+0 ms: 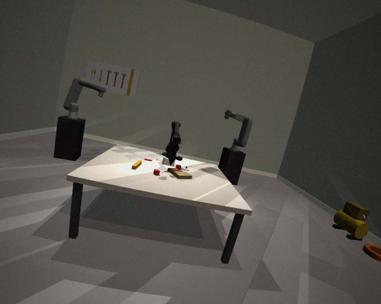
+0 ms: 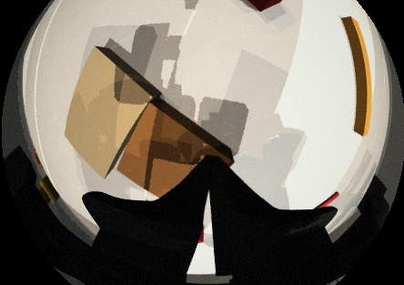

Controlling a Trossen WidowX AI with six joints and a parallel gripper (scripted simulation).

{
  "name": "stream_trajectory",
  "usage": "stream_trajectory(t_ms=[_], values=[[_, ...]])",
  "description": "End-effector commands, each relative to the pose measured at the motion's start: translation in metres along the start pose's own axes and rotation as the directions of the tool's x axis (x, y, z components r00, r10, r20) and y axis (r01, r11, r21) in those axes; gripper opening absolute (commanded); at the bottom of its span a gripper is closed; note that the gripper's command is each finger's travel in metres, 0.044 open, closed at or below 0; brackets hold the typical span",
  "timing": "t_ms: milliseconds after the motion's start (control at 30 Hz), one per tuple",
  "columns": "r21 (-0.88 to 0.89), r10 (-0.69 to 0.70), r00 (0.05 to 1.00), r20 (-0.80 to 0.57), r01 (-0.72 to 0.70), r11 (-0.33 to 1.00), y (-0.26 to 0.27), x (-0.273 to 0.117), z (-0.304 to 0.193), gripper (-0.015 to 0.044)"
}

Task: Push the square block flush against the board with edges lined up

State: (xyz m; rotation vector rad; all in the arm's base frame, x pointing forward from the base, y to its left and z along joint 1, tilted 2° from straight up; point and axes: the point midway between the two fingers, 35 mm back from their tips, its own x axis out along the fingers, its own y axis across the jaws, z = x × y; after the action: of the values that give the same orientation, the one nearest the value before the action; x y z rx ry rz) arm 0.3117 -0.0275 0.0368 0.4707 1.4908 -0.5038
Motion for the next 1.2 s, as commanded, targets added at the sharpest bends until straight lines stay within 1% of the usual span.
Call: stream_trajectory(t_ms=[0,167,367,533,733,900,1100,1167], values=[[-0.14,0.001,1.0,-0.007,-0.002,0.99,0.001,0.001,-0.017,0.0],[-0.31,0.001,1.0,-0.009,-0.003,0.951,0.001,0.001,-0.036,0.0],[-0.5,0.001,1.0,-0.011,-0.006,0.866,0.0,0.001,-0.058,0.0],[-0.643,0.0,1.0,-0.013,-0.008,0.766,-0.003,0.003,-0.076,0.0],[-0.788,0.0,1.0,-0.015,-0.011,0.616,-0.007,0.006,-0.097,0.0],[-0.871,0.0,1.0,-0.016,-0.014,0.49,-0.011,0.008,-0.111,0.0],[-0.874,0.0,1.0,-0.016,-0.014,0.485,-0.011,0.011,-0.112,0.0],[-0.874,0.0,1.0,-0.016,-0.014,0.485,-0.01,0.029,-0.111,0.0]])
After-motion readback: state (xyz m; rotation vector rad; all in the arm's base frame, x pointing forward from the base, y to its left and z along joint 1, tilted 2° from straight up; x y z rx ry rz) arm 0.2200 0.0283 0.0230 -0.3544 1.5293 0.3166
